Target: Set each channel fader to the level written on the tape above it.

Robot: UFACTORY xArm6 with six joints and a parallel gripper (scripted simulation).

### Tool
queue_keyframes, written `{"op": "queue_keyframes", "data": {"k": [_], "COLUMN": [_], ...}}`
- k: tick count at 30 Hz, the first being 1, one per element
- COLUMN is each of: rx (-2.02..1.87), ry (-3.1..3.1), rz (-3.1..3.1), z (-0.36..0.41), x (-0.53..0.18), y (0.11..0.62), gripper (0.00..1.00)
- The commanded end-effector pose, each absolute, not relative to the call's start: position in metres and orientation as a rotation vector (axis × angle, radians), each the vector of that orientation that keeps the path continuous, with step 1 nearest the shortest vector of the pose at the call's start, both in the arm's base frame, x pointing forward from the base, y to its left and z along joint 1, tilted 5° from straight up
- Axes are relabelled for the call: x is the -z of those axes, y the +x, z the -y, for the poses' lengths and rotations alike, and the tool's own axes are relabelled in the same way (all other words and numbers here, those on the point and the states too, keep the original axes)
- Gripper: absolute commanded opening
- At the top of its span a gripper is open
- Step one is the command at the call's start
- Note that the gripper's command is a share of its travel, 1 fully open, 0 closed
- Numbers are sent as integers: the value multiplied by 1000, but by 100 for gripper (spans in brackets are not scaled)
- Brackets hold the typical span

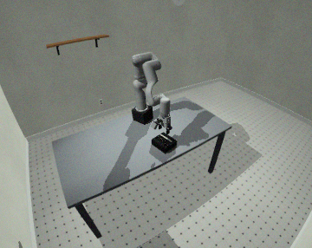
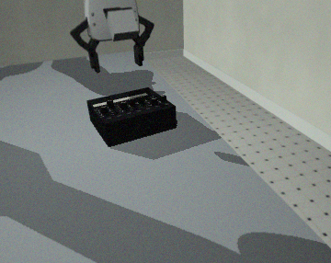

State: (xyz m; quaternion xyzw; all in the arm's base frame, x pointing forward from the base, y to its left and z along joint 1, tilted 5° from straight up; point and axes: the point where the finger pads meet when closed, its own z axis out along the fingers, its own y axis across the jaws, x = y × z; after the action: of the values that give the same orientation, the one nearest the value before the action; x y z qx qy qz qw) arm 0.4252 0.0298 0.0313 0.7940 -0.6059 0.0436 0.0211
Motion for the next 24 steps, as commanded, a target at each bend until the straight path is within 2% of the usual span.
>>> {"op": "queue_keyframes", "data": {"k": [1, 2, 24], "rx": [-131, -131, -131], "ry": [2524, 2524, 2524], "rz": [1801, 1801, 1801], "z": [-27, -27, -27], "x": [-1, -1, -1], "y": [419, 419, 419], "gripper": [100, 0, 0]}}
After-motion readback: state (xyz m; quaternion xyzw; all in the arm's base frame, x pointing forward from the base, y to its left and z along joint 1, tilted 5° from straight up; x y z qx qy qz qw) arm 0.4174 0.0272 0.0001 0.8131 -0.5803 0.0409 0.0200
